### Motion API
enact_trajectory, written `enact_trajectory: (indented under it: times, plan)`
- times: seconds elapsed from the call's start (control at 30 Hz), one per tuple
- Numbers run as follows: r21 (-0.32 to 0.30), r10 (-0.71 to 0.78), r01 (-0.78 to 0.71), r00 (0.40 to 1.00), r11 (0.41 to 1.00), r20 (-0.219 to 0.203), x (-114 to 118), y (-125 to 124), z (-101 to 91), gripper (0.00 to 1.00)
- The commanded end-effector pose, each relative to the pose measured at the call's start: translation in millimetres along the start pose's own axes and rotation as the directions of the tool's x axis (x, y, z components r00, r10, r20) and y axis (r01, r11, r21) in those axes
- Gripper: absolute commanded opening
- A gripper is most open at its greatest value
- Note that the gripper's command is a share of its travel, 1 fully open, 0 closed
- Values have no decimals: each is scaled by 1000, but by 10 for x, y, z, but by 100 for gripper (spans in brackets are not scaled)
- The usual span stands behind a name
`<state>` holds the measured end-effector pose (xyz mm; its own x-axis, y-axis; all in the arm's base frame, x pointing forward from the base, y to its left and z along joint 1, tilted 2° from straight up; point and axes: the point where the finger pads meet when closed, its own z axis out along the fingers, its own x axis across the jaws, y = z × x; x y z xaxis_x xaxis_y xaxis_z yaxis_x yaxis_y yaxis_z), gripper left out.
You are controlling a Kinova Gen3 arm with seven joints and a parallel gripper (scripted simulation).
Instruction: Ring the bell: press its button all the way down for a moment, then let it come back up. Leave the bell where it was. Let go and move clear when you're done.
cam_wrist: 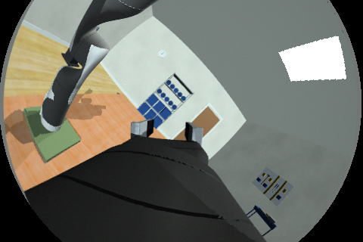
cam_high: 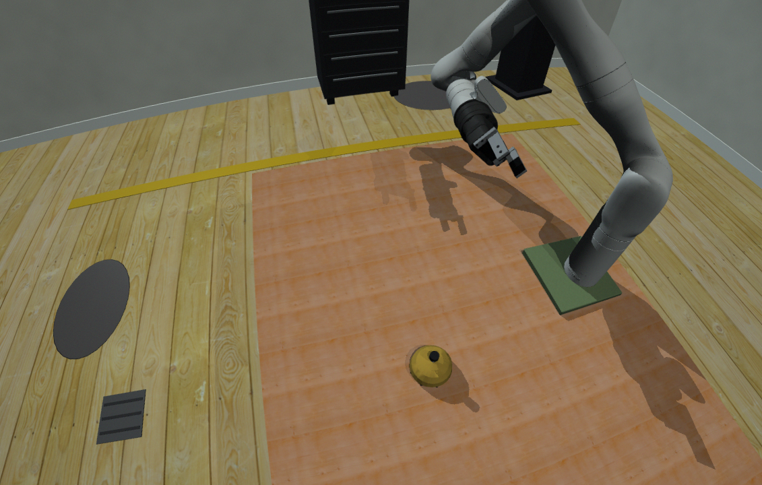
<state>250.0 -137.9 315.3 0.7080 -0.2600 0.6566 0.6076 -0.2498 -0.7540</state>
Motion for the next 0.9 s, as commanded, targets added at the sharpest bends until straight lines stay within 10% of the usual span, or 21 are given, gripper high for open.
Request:
enact_trajectory:
  times: [0.0,0.6,0.87]
  plan:
    - [0,-1,1,1000,1000,0,3,-4,0,100]
    - [-1,0,0,1000,1000,2,1,-1,2,100]
    - [-14,24,-22,996,1000,88,-91,99,120,100]
